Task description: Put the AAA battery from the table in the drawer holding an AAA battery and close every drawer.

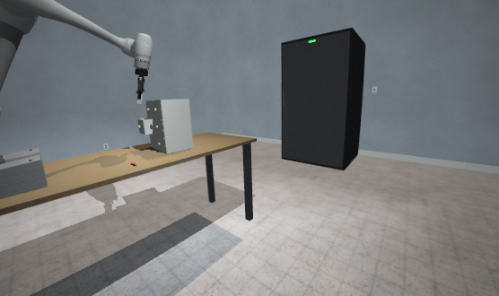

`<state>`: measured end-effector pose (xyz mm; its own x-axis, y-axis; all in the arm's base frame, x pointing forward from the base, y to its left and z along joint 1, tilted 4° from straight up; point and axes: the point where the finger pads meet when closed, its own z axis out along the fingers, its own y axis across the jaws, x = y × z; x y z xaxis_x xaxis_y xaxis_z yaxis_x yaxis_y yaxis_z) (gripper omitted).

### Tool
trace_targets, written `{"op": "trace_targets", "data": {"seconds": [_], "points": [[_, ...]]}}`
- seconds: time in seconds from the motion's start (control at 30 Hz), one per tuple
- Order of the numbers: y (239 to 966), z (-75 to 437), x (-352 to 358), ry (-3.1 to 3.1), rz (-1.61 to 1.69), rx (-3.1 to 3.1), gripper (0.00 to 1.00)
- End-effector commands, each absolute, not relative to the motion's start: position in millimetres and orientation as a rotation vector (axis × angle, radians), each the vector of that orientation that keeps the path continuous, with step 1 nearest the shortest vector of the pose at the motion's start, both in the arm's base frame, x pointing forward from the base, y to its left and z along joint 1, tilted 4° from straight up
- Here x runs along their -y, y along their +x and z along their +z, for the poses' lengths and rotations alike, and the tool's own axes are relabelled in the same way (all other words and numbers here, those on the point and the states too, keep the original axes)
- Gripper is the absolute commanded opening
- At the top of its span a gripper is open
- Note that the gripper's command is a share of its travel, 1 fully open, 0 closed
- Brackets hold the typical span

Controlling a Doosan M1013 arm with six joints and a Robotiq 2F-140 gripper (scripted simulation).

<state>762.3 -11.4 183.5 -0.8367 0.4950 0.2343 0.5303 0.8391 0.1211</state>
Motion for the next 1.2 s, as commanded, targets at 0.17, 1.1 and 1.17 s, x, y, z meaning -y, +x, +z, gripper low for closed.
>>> {"op": "trace_targets", "data": {"seconds": [0.17, 1.1, 1.17], "points": [[762.3, 183.6, 11.4, -0.796, -0.269, 2.825, 1.0], [760.6, 185.7, 11.0, -0.787, -0.264, 2.83, 1.0], [757.1, 189.8, 10.1, -0.771, -0.254, 2.84, 1.0]]}}
